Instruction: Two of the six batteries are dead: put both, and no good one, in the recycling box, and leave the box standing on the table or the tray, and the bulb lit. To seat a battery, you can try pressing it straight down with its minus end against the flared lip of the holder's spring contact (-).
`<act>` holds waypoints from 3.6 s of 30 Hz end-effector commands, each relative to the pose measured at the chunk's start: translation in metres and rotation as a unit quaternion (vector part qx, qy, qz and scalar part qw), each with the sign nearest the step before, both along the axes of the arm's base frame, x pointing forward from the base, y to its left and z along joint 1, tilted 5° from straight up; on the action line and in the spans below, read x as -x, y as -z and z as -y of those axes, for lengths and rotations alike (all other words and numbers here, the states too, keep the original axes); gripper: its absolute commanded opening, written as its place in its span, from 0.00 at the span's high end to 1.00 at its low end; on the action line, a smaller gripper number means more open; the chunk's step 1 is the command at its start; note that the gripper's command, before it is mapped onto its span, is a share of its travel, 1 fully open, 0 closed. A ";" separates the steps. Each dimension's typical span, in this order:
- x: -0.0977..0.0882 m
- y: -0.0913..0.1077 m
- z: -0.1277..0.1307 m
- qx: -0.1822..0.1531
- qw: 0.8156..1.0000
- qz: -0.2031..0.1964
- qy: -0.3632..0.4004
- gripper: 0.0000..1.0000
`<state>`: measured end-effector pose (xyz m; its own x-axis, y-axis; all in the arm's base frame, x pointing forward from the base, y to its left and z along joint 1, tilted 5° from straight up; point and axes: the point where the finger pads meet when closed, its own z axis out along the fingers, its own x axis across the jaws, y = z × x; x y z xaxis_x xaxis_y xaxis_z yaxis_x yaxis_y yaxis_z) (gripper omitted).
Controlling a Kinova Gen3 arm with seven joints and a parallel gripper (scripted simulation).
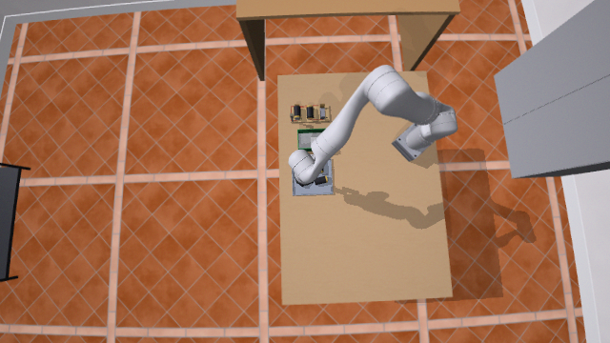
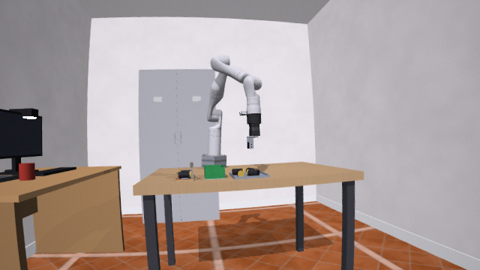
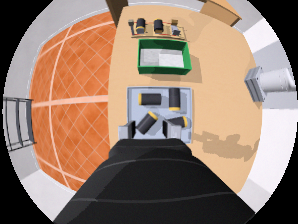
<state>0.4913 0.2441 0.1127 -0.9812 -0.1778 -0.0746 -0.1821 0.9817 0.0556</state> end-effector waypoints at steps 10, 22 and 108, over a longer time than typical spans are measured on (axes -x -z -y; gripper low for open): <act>-0.004 0.003 -0.010 0.000 1.000 -0.003 -0.003 0.10; -0.004 0.003 -0.010 -0.001 1.000 -0.004 0.009 0.10; -0.009 0.089 -0.016 -0.022 0.936 -0.027 0.350 0.10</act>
